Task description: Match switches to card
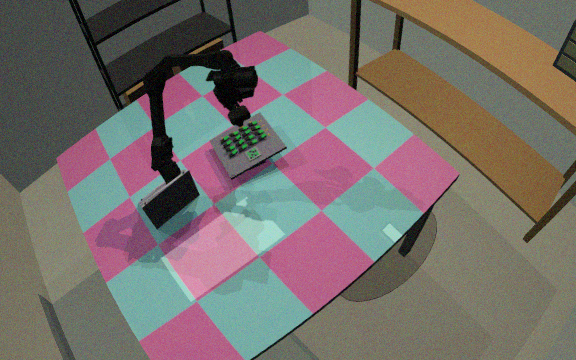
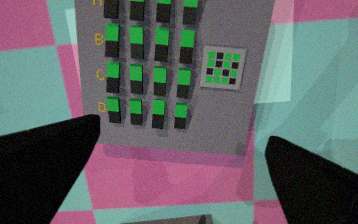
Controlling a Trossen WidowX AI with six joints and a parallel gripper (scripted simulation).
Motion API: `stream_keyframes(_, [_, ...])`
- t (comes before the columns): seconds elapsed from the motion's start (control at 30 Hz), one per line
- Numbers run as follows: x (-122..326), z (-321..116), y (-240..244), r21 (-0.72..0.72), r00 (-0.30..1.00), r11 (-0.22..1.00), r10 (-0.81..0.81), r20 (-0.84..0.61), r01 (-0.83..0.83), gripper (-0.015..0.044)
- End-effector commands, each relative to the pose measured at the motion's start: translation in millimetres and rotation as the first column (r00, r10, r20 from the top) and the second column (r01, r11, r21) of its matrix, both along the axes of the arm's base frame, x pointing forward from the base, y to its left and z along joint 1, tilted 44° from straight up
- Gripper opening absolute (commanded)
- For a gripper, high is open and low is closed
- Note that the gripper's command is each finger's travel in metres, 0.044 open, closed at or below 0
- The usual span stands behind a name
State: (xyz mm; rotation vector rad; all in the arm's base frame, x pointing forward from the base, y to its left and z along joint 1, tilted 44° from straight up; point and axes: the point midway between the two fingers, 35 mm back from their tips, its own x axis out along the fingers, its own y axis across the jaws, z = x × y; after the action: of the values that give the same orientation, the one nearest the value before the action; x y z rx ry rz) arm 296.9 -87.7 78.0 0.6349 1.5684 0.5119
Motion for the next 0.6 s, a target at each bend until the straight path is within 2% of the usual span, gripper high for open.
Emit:
stream_keyframes(0.0, [2,0,2,-0.001,1.000,1.000,0.000,0.001,0.000,0.0374])
stream_keyframes(0.3, [55,-14,116,0.010,0.999,1.000,0.015,0.037,-0.016,0.0137])
stream_keyframes(0.47, [56,-14,119,0.011,0.999,1.000,0.016,0.037,-0.017,0.0006])
stream_keyframes(0.57, [56,-27,131,0.010,0.999,1.000,0.007,0.047,-0.008,0.0000])
